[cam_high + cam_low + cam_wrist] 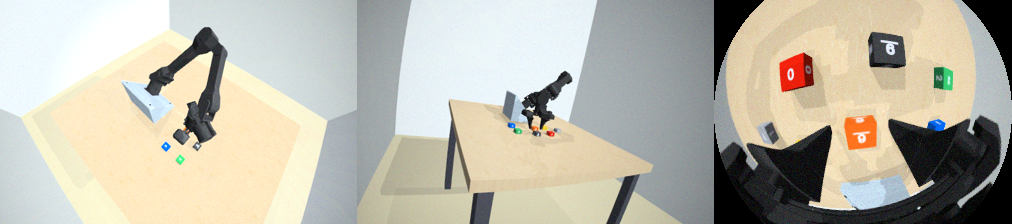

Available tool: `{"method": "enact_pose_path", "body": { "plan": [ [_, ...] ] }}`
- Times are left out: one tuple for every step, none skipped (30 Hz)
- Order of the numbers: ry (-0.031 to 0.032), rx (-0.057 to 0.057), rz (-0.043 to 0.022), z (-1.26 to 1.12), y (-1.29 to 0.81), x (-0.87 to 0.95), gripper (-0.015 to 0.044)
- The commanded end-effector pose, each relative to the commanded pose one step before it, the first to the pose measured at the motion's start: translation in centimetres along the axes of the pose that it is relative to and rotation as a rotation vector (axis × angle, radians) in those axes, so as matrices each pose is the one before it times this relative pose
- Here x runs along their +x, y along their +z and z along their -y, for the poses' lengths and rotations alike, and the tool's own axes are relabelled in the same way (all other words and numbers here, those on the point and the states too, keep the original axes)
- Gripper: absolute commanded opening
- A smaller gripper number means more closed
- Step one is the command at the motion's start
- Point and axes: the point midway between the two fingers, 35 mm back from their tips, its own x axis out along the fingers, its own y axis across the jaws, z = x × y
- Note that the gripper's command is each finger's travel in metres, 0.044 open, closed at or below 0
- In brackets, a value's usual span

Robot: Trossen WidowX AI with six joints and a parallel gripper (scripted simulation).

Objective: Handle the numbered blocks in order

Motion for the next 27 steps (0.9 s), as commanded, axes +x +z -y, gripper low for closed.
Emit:
{"method": "enact_pose_path", "body": {
  "plan": [
    [0.00415,0.0053,0.00269,-0.041,0.033,0.032,0.04],
    [0.0,0.0,0.0,0.0,0.0,0.0,0.04],
    [0.0,0.0,0.0,0.0,0.0,0.0,0.04],
    [-0.00039,0.0001,0.00003,0.014,0.018,-0.285,0.04],
    [-0.00091,0.0001,0.00001,0.03,0.035,-0.861,0.04],
    [-0.00062,0.0001,-0.00013,0.014,0.003,-1.308,0.04],
    [0.00009,0.0,-0.00016,-0.012,-0.032,-0.882,0.04],
    [0.00012,0.0,-0.00006,-0.008,-0.016,-0.295,0.04],
    [0.0,0.0,0.0,0.0,0.0,0.0,0.04],
    [0.0,0.0,0.0,0.0,0.0,0.0,0.04],
    [0.0,0.0,0.0,0.0,0.0,0.0,0.04],
    [0.0,0.0,0.0,0.0,0.0,0.0,0.04],
    [-0.00064,-0.0001,0.00054,0.027,0.041,-0.268,0.0374],
    [-0.00177,-0.0003,0.00156,0.075,0.108,-0.811,0.0348],
    [-0.00245,-0.0006,0.0024,0.101,0.126,-1.369,0.0321],
    [-0.00203,-0.0007,0.00234,0.076,0.063,-1.673,0.0295],
    [0.00025,0.0009,-0.00204,-0.018,-0.054,-1.611,0.0269],
    [0.00162,0.0012,-0.0033,-0.075,-0.12,-1.313,0.0242],
    [0.00144,0.0007,-0.00213,-0.067,-0.102,-0.788,0.0216],
    [0.00055,0.0002,-0.00071,-0.026,-0.039,-0.263,0.019],
    [0.0,0.0,0.0,0.0,0.0,0.0,0.0164],
    [0.0,0.0,0.0,0.0,0.0,0.0,0.0138],
    [0.0,0.0,0.0,0.0,0.0,0.0,0.012],
    [0.0,0.0,0.0,0.0,0.0,0.0,0.012],
    [0.0,0.0,0.0,0.0,0.0,0.0,0.012],
    [0.0,0.0,0.0,0.0,0.0,0.0,0.012],
    [0.0,0.0,0.0,0.0,0.0,0.0,0.012]
  ]
}}
